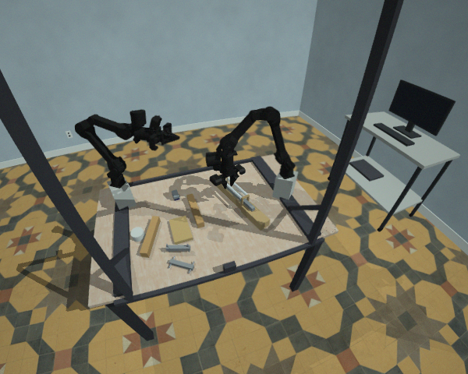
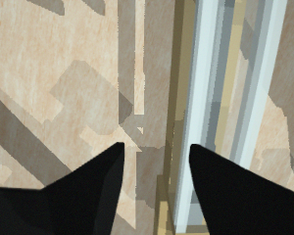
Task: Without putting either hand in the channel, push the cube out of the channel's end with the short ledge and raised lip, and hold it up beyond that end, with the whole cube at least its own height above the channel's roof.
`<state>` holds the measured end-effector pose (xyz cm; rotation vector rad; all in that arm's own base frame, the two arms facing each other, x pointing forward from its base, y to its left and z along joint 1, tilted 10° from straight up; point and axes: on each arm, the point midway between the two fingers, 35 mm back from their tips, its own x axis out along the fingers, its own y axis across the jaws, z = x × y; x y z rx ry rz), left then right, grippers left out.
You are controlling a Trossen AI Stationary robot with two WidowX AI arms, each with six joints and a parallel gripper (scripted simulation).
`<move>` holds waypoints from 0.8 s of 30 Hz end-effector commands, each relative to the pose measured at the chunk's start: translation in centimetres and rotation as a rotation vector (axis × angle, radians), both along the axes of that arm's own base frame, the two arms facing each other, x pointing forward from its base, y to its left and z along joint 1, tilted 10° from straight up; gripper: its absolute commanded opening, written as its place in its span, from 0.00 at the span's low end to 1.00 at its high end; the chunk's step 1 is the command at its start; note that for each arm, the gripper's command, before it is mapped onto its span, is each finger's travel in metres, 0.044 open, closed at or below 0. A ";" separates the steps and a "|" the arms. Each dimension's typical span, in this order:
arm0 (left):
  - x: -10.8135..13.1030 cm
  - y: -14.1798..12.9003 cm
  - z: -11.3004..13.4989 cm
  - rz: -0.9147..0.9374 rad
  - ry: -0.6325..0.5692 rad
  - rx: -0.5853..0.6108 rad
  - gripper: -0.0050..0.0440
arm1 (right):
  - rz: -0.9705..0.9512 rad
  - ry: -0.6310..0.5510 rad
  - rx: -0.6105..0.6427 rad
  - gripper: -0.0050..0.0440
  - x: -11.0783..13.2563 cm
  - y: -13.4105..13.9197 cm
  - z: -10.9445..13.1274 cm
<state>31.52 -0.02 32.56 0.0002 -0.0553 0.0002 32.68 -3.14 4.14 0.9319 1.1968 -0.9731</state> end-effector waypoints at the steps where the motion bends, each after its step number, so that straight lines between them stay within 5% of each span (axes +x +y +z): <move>1: -0.3 0.0 1.0 0.001 -0.026 -0.004 0.10 | 0.010 -0.021 0.006 0.45 1.2 -2.4 0.8; 24: -0.3 0.0 1.0 0.001 -0.026 -0.004 0.10 | 0.010 -0.039 -0.015 0.45 1.6 -11.0 1.3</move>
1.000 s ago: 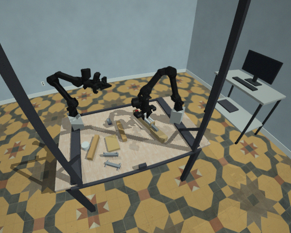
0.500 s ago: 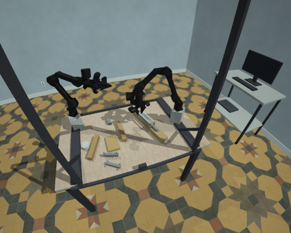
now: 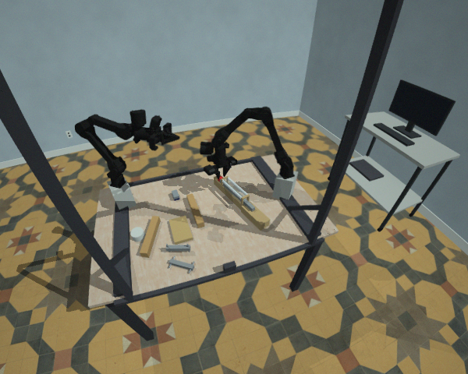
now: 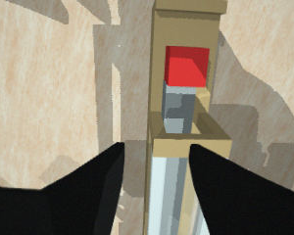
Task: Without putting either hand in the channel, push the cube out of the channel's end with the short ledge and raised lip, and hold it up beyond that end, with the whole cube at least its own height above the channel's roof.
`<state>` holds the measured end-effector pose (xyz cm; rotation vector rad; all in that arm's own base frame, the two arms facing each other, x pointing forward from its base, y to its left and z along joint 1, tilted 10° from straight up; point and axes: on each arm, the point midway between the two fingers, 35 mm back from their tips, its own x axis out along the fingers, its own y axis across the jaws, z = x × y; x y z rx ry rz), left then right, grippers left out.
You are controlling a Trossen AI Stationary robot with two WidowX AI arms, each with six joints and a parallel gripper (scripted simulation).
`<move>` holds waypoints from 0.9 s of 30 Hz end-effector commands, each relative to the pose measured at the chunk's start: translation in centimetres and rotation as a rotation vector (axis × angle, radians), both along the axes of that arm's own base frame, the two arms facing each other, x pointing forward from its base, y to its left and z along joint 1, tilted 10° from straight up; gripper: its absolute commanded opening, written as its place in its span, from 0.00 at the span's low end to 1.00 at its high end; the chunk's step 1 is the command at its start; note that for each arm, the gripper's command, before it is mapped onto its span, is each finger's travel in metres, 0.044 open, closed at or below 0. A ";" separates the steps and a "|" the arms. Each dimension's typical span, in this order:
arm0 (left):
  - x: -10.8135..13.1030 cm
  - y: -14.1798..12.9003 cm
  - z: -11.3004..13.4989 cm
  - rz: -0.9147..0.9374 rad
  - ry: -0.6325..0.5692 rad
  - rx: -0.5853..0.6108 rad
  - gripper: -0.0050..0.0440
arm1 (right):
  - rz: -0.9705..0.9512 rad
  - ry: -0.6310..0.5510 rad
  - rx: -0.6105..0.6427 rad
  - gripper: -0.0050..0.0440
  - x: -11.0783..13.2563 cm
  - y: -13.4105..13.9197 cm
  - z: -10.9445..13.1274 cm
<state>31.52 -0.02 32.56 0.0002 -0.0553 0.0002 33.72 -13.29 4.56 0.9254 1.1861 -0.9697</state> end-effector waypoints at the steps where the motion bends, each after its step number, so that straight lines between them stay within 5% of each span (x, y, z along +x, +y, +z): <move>1: -0.3 0.0 1.0 0.001 -0.026 -0.004 0.10 | 0.007 -0.031 -0.007 0.45 0.5 -1.2 0.9; 10: -0.3 0.0 1.0 0.001 -0.026 -0.004 0.10 | 0.008 -0.035 -0.017 0.45 -0.1 -5.1 1.1; 27: -0.3 0.0 1.0 0.001 -0.026 -0.004 0.10 | 0.004 -0.035 -0.018 0.45 -0.1 -4.8 -0.9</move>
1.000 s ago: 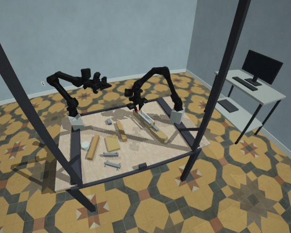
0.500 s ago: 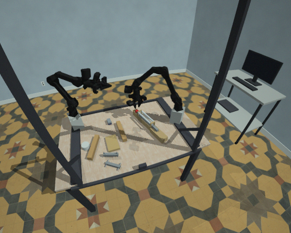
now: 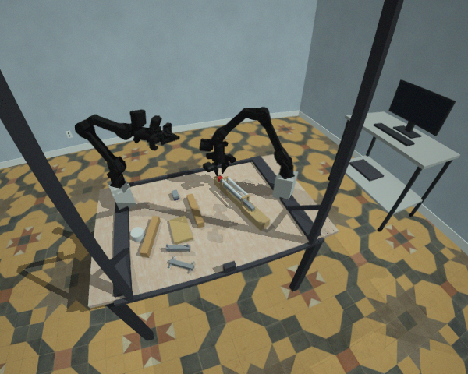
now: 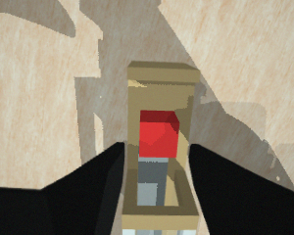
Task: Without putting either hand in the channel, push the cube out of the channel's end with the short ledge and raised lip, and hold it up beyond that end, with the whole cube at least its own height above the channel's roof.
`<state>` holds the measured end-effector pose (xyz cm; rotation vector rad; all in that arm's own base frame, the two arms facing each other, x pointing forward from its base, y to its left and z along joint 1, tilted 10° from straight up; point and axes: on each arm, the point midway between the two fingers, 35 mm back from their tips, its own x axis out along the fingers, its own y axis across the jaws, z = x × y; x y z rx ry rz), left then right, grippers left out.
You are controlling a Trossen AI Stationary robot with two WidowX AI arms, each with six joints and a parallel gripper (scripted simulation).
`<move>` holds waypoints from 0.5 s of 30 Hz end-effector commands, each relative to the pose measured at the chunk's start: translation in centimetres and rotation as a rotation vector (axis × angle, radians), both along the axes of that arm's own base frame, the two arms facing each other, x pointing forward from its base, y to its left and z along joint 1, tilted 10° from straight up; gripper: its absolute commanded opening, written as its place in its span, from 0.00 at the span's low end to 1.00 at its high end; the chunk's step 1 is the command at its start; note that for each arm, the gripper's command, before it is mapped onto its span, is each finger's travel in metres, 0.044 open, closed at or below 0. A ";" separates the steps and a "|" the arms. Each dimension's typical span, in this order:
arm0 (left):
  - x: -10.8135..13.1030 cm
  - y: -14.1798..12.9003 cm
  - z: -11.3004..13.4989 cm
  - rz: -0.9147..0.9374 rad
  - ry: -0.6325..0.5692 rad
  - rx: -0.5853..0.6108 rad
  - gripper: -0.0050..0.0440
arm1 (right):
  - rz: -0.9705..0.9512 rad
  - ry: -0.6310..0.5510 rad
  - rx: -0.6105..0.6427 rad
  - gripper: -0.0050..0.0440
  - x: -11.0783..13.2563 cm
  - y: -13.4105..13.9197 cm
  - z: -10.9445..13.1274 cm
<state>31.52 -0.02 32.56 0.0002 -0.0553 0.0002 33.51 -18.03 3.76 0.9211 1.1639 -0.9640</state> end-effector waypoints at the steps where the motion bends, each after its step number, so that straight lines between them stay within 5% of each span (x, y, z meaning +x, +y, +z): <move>1: -0.3 0.0 1.0 0.001 -0.026 -0.004 0.10 | 0.001 -0.017 -0.006 0.45 0.1 -0.1 -0.3; 15: -0.3 0.0 1.0 0.001 -0.026 -0.004 0.10 | 0.004 -0.006 -0.005 0.45 0.3 -0.4 -2.4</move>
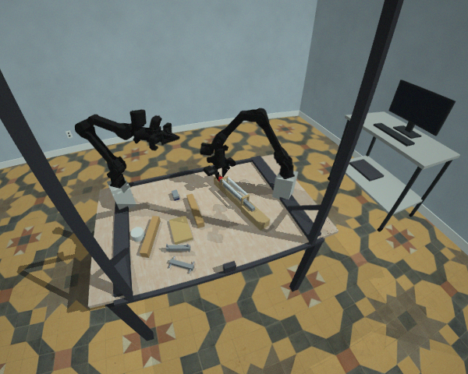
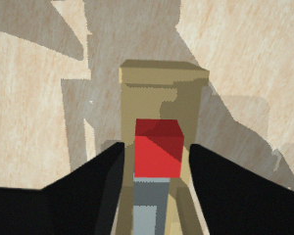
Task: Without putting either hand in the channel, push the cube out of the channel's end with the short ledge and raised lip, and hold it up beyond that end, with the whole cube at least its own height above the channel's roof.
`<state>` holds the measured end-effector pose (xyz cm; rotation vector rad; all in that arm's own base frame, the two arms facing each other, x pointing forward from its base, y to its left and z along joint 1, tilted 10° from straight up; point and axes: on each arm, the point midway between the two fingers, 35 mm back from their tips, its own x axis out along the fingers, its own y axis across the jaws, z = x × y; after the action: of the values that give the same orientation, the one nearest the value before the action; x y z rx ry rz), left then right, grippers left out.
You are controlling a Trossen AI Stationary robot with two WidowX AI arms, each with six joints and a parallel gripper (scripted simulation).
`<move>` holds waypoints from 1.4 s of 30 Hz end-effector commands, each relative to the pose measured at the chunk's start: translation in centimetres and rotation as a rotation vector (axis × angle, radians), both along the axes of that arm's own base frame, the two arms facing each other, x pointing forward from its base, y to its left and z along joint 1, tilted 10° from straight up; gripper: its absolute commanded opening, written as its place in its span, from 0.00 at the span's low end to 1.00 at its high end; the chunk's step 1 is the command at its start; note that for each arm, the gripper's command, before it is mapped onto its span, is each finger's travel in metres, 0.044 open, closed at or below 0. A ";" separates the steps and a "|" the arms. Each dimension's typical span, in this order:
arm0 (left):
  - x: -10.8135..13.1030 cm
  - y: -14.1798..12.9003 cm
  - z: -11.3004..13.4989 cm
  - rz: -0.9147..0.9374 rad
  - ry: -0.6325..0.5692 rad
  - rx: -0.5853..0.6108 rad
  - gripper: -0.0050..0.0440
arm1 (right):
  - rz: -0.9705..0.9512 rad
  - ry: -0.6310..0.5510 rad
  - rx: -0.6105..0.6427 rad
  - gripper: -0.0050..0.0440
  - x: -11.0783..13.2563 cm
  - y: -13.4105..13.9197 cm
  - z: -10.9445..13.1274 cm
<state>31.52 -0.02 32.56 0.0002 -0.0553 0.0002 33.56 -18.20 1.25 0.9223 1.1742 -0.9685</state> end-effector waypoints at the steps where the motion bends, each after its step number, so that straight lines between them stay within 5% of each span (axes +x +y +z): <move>1: -0.3 0.0 1.0 0.001 -0.026 -0.004 0.10 | 0.006 -0.015 -0.010 0.45 0.3 -0.2 -0.1; 30: -0.3 0.0 1.0 0.001 -0.026 -0.004 0.10 | 0.007 -0.016 -0.016 0.45 0.6 -0.5 -0.5; 31: -0.3 0.0 1.0 0.001 -0.026 -0.004 0.10 | 0.007 -0.015 -0.015 0.10 0.6 -0.5 -0.5; 42: -0.3 0.0 1.0 0.001 -0.026 -0.004 0.10 | 0.007 -0.015 -0.015 0.10 0.6 -0.5 -0.5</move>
<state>31.52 -0.02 32.56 0.0002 -0.0553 0.0002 33.70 -18.39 -0.27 0.9207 1.1843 -0.9702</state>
